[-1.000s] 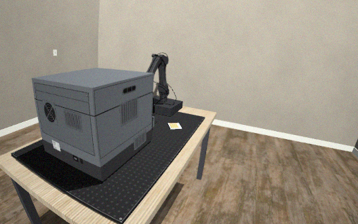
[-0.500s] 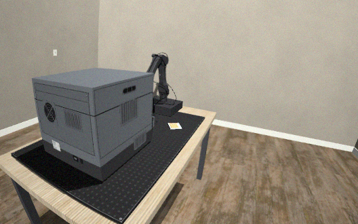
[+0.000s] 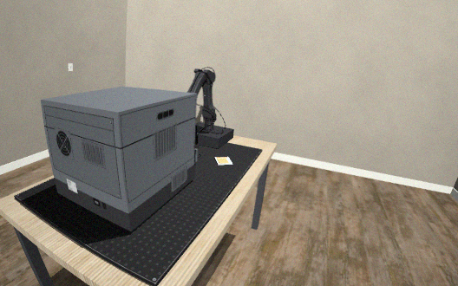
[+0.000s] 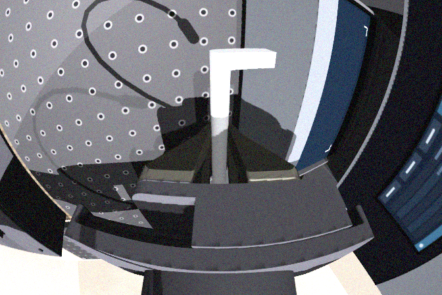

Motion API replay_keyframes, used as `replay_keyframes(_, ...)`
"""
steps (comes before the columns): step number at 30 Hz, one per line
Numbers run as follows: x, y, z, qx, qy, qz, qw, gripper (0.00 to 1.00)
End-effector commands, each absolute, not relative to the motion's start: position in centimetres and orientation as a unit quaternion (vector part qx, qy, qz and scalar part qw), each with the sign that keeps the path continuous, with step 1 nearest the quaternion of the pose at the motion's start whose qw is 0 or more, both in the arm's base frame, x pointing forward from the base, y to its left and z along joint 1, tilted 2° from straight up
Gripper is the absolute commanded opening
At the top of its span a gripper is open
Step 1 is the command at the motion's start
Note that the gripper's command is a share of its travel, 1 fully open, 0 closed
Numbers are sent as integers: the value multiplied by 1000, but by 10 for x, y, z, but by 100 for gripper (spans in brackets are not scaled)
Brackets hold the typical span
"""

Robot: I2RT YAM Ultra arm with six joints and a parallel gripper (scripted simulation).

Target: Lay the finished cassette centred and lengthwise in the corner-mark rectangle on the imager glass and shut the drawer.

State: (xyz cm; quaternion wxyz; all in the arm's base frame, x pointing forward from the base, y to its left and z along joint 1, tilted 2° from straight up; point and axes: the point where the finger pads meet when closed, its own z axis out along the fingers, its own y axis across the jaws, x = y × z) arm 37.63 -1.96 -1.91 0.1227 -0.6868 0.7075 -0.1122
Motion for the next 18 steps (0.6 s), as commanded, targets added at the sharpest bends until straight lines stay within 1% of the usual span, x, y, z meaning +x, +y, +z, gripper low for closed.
replay_keyframes(1,369,-20,-12,-688,708,-103,123,0)
replay_keyframes(5,369,-20,-12,-688,708,-103,123,0)
replay_keyframes(8,372,-19,-16,-693,711,-74,93,0)
replay_keyframes(11,373,-20,-4,-691,709,-87,106,0)
replay_keyframes(13,354,-19,-15,-692,712,-71,92,0)
replay_keyframes(18,348,-20,-15,-691,713,-71,92,0)
